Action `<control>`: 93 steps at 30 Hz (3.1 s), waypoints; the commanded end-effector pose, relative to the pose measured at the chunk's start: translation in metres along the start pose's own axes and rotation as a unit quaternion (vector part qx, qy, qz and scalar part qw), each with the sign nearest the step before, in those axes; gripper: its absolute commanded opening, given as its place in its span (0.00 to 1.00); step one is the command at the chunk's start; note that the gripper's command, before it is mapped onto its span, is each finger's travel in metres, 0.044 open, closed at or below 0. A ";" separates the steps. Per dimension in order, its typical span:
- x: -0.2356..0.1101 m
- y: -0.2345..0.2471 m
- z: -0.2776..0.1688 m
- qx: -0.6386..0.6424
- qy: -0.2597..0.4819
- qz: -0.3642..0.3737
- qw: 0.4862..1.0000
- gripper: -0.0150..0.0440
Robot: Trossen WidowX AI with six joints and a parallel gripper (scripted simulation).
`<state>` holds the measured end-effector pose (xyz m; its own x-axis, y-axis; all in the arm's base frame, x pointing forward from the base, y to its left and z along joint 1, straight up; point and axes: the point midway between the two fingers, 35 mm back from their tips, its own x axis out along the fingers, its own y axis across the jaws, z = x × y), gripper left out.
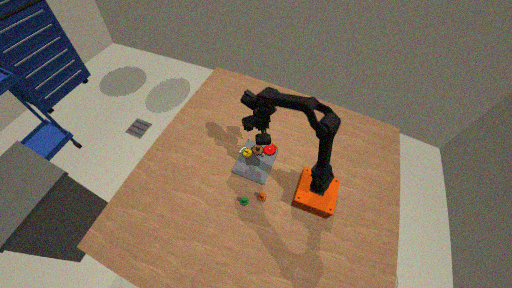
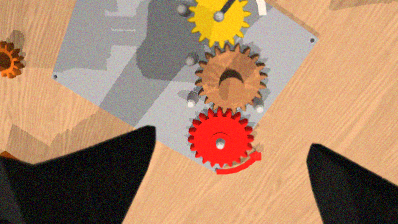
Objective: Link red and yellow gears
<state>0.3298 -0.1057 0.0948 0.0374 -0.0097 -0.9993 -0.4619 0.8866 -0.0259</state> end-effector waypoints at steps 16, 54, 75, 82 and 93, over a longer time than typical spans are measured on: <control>-0.001 0.001 -0.001 -0.001 0.003 0.003 1.000 1.00; -0.013 0.120 0.061 -0.017 0.005 0.006 1.000 1.00; -0.049 0.372 0.045 -0.001 0.001 0.020 1.000 1.00; -0.049 0.372 0.045 -0.001 0.001 0.020 1.000 1.00; -0.049 0.372 0.045 -0.001 0.001 0.020 1.000 1.00</control>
<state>0.1963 0.2453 0.1352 0.0191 0.0241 -0.9995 -0.4675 0.8839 0.0124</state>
